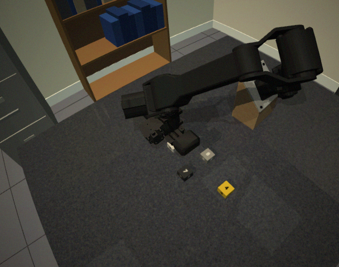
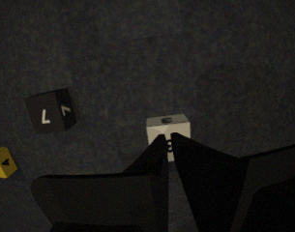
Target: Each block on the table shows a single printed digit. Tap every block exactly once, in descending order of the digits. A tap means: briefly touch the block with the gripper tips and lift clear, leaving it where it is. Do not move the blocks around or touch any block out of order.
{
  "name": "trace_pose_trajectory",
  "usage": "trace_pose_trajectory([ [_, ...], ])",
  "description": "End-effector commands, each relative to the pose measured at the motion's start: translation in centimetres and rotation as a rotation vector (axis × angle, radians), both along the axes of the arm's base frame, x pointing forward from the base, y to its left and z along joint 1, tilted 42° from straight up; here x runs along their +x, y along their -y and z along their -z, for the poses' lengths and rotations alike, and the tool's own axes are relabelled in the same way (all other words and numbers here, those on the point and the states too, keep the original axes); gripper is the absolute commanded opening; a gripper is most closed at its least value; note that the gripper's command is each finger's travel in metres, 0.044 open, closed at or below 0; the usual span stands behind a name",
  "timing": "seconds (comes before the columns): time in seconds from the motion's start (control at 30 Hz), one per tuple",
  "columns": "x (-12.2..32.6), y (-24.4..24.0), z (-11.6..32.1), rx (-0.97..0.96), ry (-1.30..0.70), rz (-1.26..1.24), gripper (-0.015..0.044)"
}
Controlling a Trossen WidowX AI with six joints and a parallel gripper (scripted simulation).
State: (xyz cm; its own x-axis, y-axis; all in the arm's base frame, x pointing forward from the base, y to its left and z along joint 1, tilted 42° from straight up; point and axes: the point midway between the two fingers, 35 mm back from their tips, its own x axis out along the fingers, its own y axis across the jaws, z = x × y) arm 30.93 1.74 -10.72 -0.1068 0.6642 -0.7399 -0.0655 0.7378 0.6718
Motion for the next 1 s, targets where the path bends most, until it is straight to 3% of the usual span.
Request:
trace_pose_trajectory([
  [0.0, 0.4, 1.3, -1.2, -0.007, 0.014, 0.005, 0.002],
  [0.07, 0.4, 1.3, -1.2, -0.007, 0.014, 0.005, 0.002],
  [0.13, 0.7, 0.8, -2.1, -0.01, 0.013, 0.005, 0.0072],
  [0.33, 1.0, -4.1, -10.6, -0.027, 0.015, 0.009, 0.023],
  [0.53, -1.8, -9.2, -18.8, -0.023, 0.015, 0.01, 0.0387],
  [0.73, -7.1, -13.1, -25.5, -0.001, 0.009, 0.006, 0.04],
  [0.97, -7.8, -13.4, -26.2, 0.002, 0.008, 0.005, 0.04],
])
